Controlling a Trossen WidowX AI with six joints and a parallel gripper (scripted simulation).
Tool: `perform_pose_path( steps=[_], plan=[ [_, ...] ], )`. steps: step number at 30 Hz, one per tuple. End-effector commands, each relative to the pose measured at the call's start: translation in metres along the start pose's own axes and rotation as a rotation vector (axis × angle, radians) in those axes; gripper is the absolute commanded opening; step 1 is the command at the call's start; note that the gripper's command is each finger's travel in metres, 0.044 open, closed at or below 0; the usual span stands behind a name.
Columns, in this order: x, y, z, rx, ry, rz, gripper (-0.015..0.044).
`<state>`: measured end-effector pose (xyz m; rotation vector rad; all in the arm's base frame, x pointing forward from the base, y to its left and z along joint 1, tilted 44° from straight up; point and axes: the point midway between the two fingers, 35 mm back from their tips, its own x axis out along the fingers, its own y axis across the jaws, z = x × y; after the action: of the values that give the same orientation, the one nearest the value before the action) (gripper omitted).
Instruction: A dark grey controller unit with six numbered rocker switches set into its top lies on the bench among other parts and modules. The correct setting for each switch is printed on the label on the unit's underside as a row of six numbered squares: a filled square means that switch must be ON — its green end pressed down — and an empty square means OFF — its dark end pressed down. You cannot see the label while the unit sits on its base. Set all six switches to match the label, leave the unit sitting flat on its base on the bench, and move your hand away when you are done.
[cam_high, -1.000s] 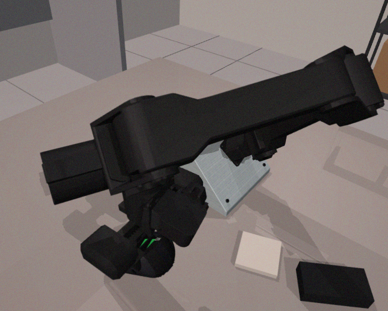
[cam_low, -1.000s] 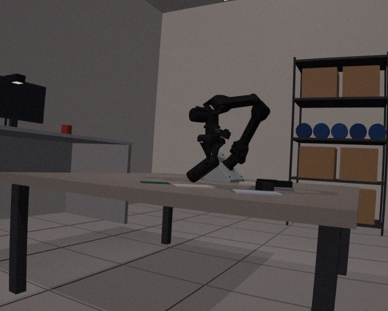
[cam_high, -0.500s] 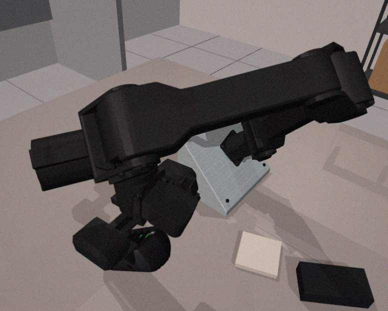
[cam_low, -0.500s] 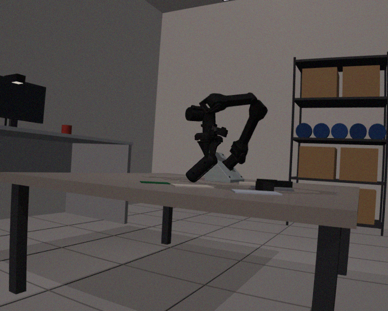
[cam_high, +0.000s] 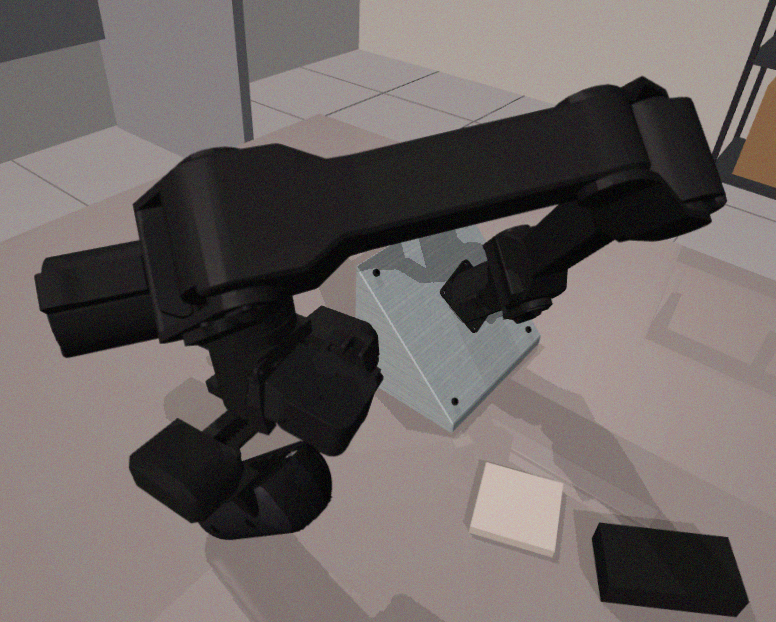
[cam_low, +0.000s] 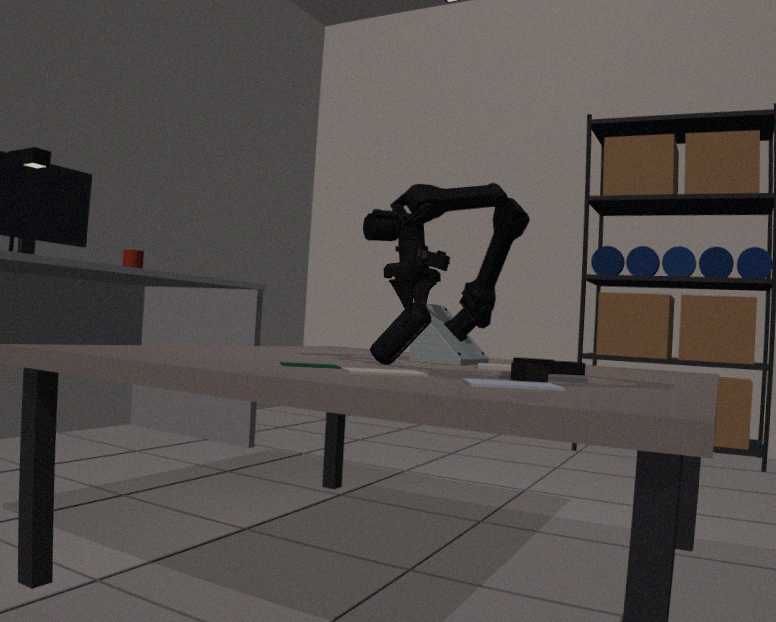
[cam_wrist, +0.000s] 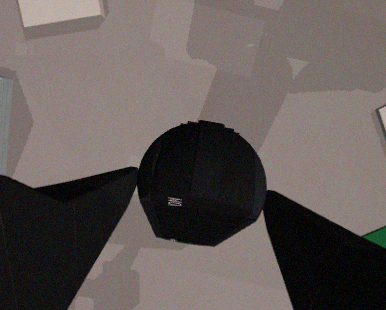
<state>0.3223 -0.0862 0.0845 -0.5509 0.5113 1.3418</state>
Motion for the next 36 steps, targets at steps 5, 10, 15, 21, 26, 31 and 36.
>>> perform_pose_path(
  steps=[5, 10, 15, 21, 26, 31, 36],
  plan=[
    [-0.005, -0.002, -0.008, -0.007, -0.01, -0.007, 0.0336],
    [-0.007, -0.002, -0.012, -0.007, -0.021, -0.007, 0.0336],
    [-0.009, -0.002, -0.016, -0.007, -0.031, -0.007, 0.0336],
    [-0.011, -0.002, -0.021, -0.008, -0.044, -0.007, 0.0336],
    [-0.012, -0.002, -0.025, -0.008, -0.054, -0.007, 0.0336],
    [-0.014, -0.002, -0.029, -0.008, -0.065, -0.007, 0.0336],
    [-0.015, -0.002, -0.033, -0.008, -0.075, -0.007, 0.0336]
  ],
)
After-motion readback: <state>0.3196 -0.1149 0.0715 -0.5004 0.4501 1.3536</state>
